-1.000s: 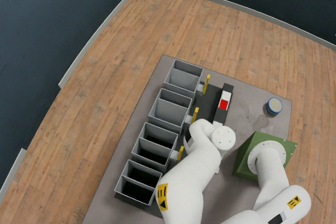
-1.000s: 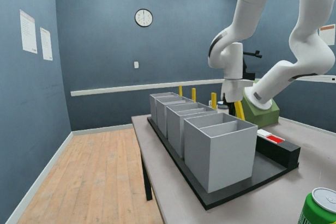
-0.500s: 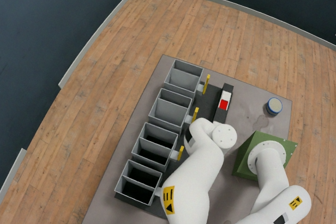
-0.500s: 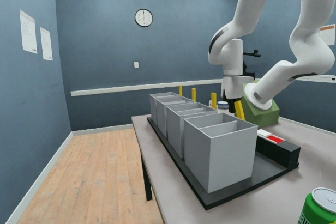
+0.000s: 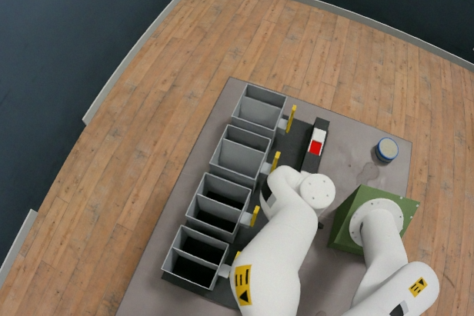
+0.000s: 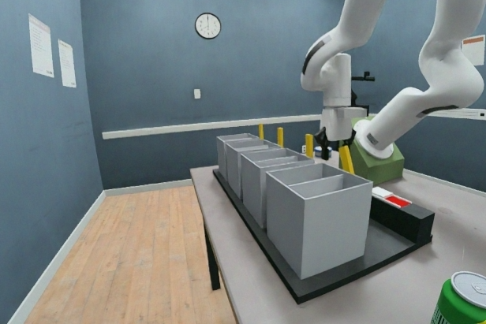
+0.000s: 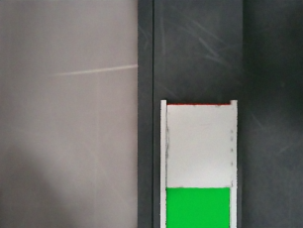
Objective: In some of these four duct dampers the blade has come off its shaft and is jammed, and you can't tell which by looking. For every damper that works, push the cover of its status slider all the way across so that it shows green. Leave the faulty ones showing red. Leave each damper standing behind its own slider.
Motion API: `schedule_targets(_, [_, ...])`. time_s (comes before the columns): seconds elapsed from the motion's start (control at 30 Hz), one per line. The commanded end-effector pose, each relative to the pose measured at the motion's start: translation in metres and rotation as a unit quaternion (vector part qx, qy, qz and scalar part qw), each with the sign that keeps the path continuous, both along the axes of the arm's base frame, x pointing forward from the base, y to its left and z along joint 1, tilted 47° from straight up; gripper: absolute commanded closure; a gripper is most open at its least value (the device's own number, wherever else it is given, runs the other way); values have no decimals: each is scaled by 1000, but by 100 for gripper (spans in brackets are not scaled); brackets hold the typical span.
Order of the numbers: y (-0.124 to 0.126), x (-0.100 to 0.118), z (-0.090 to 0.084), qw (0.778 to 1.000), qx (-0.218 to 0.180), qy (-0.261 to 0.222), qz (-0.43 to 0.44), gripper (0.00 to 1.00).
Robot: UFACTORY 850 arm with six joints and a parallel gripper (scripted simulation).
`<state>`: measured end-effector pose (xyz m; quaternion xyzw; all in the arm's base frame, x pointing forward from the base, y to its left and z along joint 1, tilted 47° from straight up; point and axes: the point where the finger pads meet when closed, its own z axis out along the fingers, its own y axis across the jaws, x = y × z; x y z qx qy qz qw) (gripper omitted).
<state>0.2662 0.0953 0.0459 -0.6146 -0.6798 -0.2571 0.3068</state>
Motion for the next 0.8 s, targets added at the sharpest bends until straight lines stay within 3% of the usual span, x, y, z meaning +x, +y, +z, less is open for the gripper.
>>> schedule_targets(0.0, [-8, 2, 7, 1000, 0, 0, 0, 0])
schedule_targets(0.4, [-34, 5, 32, 1000, 0, 0, 0, 0])
schedule_targets(0.77, [-37, 6, 34, 1000, 0, 0, 0, 0])
